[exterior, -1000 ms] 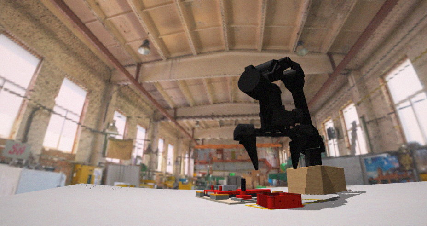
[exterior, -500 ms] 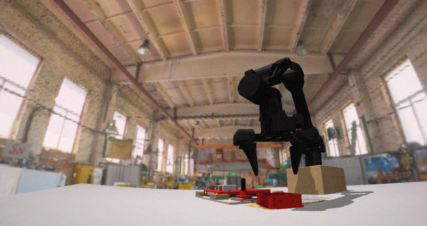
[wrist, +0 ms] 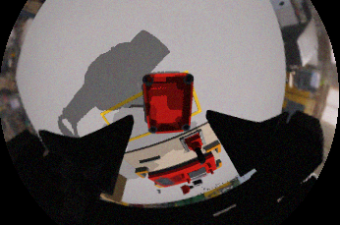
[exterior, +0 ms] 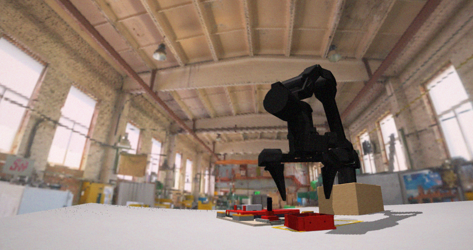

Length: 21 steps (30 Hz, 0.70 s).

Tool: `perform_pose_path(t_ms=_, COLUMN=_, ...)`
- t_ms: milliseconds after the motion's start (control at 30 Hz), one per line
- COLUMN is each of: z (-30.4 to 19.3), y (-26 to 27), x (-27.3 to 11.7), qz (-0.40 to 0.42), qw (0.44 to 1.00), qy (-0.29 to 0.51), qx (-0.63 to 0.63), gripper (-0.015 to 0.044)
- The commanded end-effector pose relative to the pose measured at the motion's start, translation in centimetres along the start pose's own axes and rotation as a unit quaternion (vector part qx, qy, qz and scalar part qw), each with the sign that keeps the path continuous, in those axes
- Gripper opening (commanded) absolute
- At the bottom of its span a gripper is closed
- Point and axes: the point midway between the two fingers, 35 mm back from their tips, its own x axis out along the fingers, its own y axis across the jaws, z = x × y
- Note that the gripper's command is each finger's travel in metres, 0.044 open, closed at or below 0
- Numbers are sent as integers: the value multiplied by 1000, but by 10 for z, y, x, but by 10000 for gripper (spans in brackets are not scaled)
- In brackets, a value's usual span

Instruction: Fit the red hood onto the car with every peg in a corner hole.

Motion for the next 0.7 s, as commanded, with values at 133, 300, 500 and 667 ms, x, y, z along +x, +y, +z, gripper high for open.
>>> perform_pose_path(t_ms=133, z=0, y=0, x=7, qz=-1, qw=1000, qy=2, qx=0, gripper=440)
perform_pose_path(t_ms=300, z=0, y=0, x=12, qz=-1, qw=1000, qy=2, qx=0, gripper=440)
perform_pose_path(t_ms=500, z=0, y=0, x=16, qz=-1, qw=1000, qy=2, qx=0, gripper=440)
perform_pose_path(t_ms=667, z=0, y=0, x=19, qz=-1, qw=1000, qy=2, qx=0, gripper=440)
